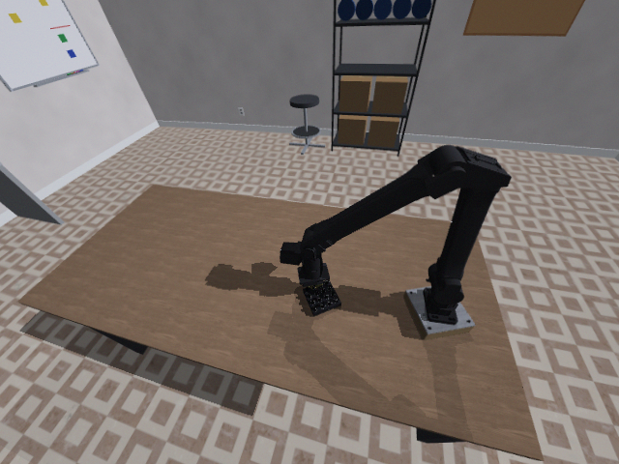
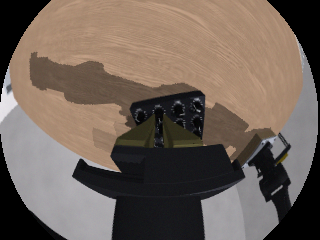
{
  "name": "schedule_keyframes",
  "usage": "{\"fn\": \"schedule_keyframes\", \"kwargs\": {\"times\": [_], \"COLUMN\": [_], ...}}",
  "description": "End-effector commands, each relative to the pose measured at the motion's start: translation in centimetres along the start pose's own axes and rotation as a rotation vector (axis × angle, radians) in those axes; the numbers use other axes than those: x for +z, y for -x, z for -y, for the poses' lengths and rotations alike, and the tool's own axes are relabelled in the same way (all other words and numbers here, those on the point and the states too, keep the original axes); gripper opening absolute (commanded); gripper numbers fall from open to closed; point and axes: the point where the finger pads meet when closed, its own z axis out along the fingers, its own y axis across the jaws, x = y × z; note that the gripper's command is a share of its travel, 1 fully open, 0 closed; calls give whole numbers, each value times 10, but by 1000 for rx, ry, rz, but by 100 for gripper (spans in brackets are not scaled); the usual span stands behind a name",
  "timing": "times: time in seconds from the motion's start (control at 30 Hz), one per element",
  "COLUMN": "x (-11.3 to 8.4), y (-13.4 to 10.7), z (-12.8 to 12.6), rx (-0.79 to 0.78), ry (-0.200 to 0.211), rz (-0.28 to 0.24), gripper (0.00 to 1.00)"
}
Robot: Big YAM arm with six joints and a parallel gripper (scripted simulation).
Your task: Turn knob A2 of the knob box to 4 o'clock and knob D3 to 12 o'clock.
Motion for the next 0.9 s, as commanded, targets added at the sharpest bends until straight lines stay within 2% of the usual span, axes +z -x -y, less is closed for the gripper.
{"fn": "schedule_keyframes", "kwargs": {"times": [0.0,0.2,0.23,0.87], "x": [1,1,1,1], "y": [0,0,0,0], "z": [-3,-3,-3,-3], "rx": [17,16,11,11], "ry": [9,9,9,9], "rz": [4,4,4,4], "gripper": [7,7,18,18]}}
